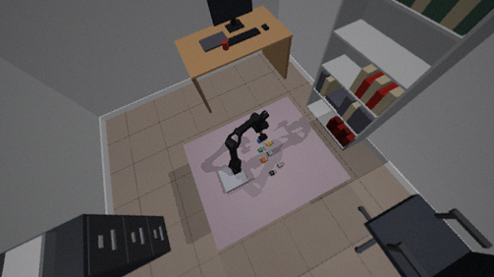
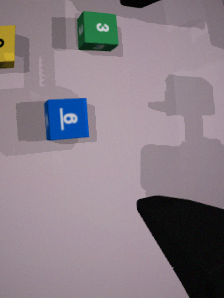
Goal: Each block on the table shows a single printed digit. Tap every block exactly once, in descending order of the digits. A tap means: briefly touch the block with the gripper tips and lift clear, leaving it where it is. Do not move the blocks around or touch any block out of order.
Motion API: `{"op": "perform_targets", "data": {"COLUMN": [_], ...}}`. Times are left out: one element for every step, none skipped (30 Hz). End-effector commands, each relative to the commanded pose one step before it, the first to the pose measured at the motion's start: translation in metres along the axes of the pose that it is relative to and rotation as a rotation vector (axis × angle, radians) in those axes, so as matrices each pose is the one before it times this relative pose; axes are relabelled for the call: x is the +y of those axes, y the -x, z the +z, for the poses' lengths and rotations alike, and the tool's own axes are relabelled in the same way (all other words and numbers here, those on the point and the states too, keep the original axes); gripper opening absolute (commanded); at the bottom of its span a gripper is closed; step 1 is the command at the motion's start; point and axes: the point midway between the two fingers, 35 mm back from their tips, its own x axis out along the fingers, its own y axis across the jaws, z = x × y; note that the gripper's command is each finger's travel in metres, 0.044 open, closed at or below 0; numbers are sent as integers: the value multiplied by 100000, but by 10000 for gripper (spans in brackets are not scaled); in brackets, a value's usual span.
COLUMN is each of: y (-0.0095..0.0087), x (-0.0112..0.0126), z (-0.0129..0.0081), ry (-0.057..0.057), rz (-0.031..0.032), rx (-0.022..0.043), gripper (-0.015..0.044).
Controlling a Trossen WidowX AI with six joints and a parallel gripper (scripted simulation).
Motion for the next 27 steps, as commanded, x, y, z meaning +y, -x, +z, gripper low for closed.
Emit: {"op": "perform_targets", "data": {"y": [-71, 0, 0, 7, 18, 23, 17, 2, -9, -10, -4, 0, 0, 0, 0, 0, 0, 0, 0, 0, 0, 0, 0, 0, 0, 0, 0], "x": [16, 0, 0, -166, -509, -891, -1218, -1301, -1070, -665, -225, 0, 0, 0, 0, 0, 0, 0, 0, 0, 0, 0, 0, 0, 0, 0, 0], "z": [-42, 0, 0, 195, 578, 943, 1167, 1114, 828, 479, 156, 0, 0, 0, 0, 0, 0, 0, 0, 0, 0, 0, 0, 0, 0, 0, 0], "ry": [-562, 0, 0, 1, 2, 3, 4, 3, 2, 1, 0, 0, 0, 0, 0, 0, 0, 0, 0, 0, 0, 0, 0, 0, 0, 0, 0], "rz": [-137, 0, 0, -18, -53, -87, -109, -104, -78, -45, -15, 0, 0, 0, 0, 0, 0, 0, 0, 0, 0, 0, 0, 0, 0, 0, 0], "rx": [493, 0, 0, -17, -49, -76, -89, -80, -56, -31, -10, 0, 0, 0, 0, 0, 0, 0, 0, 0, 0, 0, 0, 0, 0, 0, 0], "gripper": [400, 400, 400, 400, 400, 400, 400, 400, 400, 400, 400, 400, 400, 400, 400, 400, 400, 400, 400, 400, 400, 400, 400, 400, 400, 400, 400]}}
